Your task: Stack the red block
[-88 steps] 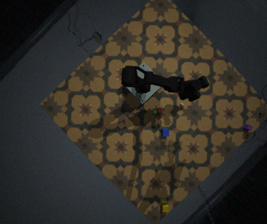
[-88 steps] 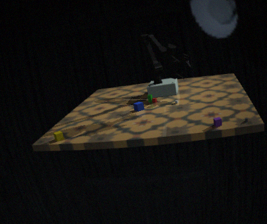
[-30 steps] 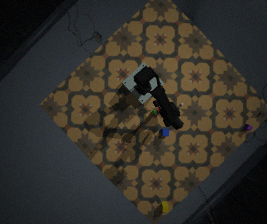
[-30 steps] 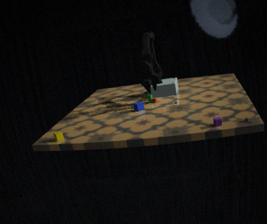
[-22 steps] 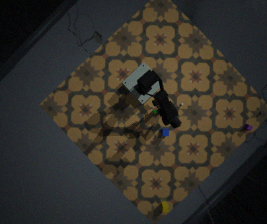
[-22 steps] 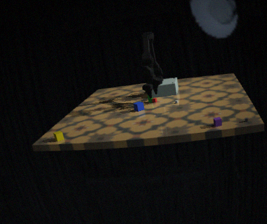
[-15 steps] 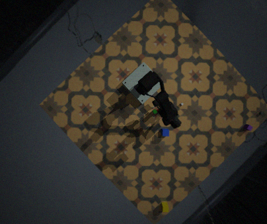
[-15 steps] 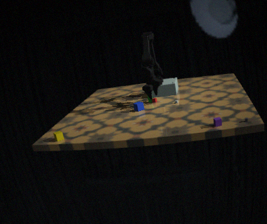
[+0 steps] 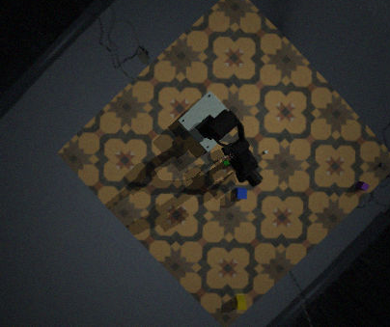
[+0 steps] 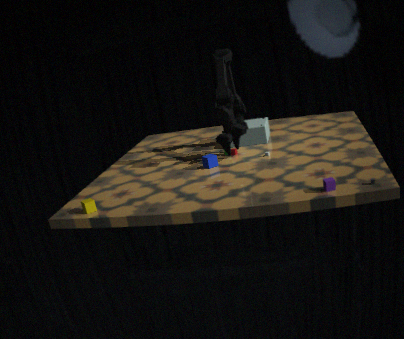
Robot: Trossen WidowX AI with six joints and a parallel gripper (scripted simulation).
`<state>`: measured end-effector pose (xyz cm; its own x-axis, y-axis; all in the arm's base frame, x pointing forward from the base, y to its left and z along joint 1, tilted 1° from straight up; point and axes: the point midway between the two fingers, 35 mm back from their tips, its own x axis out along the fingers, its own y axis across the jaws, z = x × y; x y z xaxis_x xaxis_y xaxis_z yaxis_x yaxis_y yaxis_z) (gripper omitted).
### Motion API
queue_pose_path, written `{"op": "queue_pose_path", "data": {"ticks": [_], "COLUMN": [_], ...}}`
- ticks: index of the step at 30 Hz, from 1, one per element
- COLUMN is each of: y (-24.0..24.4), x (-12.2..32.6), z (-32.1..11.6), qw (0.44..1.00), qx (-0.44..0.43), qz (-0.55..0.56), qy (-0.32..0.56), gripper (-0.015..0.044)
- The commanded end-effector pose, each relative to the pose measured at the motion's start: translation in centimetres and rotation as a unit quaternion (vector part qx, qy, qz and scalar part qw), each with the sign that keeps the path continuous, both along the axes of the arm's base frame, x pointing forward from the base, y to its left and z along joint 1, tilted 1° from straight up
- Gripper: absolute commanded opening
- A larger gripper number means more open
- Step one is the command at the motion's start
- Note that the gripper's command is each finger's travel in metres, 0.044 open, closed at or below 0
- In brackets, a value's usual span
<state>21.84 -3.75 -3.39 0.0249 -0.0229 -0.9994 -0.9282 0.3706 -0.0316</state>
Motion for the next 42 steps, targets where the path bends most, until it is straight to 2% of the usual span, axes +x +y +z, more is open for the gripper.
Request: {"op": "queue_pose_path", "data": {"ticks": [1,14,26,35,38,42], "y": [0.0,0.0,0.0,0.0,0.0,0.0], "x": [-0.3,-0.4,-0.4,-0.4,-0.3,-0.2], "z": [-0.5,-0.4,-0.4,-0.4,0.1,1.5], "qw": [1.000,1.000,1.000,1.000,1.000,1.000], "qx": [-0.002,-0.002,-0.002,-0.002,-0.002,-0.002], "qz": [0.001,0.001,0.001,0.001,0.001,0.001], "qy": [0.004,0.004,0.004,0.004,0.004,0.004], "gripper": [0.0440,0.0440,0.0125,0.0065,0.0000,0.0000]}}
